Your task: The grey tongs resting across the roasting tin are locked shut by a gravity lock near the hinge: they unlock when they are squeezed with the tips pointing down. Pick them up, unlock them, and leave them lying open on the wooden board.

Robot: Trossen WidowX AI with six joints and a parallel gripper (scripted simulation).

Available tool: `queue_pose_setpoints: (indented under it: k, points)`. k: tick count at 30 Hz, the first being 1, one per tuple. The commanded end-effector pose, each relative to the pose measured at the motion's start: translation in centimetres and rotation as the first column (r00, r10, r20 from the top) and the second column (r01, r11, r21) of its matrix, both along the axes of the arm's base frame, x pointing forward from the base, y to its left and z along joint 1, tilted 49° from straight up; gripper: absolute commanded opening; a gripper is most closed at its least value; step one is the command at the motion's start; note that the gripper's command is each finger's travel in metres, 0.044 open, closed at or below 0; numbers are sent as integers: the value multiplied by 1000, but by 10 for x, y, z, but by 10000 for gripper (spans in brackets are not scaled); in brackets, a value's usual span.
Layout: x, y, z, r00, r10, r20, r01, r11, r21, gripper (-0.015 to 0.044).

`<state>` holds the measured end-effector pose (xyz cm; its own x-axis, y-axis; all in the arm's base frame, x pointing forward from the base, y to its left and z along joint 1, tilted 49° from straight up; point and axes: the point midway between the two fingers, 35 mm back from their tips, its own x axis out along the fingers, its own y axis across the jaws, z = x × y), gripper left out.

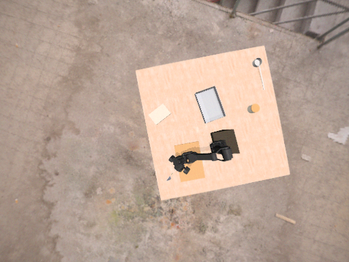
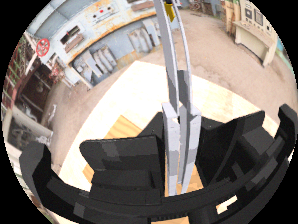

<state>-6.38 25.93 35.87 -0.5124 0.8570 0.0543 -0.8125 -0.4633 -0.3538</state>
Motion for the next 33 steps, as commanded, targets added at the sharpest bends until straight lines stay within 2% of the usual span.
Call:
queue_pose_setpoints:
  k: [1, 15, 33]
  points:
    - [0, -14, 5, 999, 50, 13, -51, 995, 85, -150]
    - [-3, -64, -13, 964, 188, 188, -235, 934, 269, -150]
    - [-4, -70, -17, 956, 198, 217, -255, 926, 278, -150]
